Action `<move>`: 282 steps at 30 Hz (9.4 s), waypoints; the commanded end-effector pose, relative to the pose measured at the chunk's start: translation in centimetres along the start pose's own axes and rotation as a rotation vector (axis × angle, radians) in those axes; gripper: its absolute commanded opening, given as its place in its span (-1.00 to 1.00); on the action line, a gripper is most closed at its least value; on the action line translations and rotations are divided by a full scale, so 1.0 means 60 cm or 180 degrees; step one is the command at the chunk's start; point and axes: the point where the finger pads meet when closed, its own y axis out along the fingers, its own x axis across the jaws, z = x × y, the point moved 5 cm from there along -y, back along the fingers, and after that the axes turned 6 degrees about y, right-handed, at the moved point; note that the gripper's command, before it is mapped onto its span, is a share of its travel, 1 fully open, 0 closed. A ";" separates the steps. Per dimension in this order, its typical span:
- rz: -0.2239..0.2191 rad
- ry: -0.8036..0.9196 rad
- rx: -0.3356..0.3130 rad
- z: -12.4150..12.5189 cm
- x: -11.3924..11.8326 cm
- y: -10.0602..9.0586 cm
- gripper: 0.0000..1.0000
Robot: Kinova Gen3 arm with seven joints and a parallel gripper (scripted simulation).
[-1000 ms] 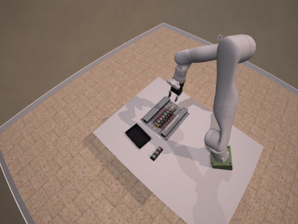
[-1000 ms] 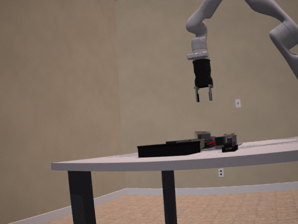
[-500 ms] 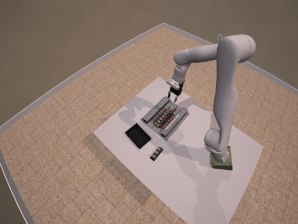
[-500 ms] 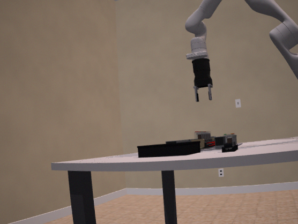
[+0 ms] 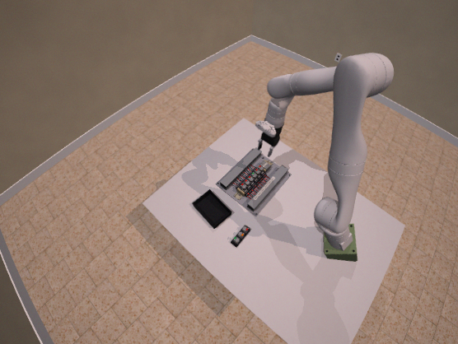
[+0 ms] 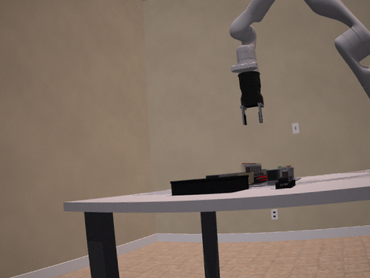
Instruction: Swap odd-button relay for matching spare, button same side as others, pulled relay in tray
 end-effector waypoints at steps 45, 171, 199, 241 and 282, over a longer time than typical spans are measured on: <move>-0.0007 0.0005 -0.0006 -0.006 0.001 -0.012 1.00; -0.0007 0.0005 -0.0007 0.092 -0.009 0.157 1.00; -0.0007 0.0005 -0.0007 0.089 -0.008 0.189 1.00; -0.0008 0.0006 -0.0008 0.093 -0.009 0.222 1.00; -0.0007 0.0005 -0.0006 0.089 -0.009 0.218 1.00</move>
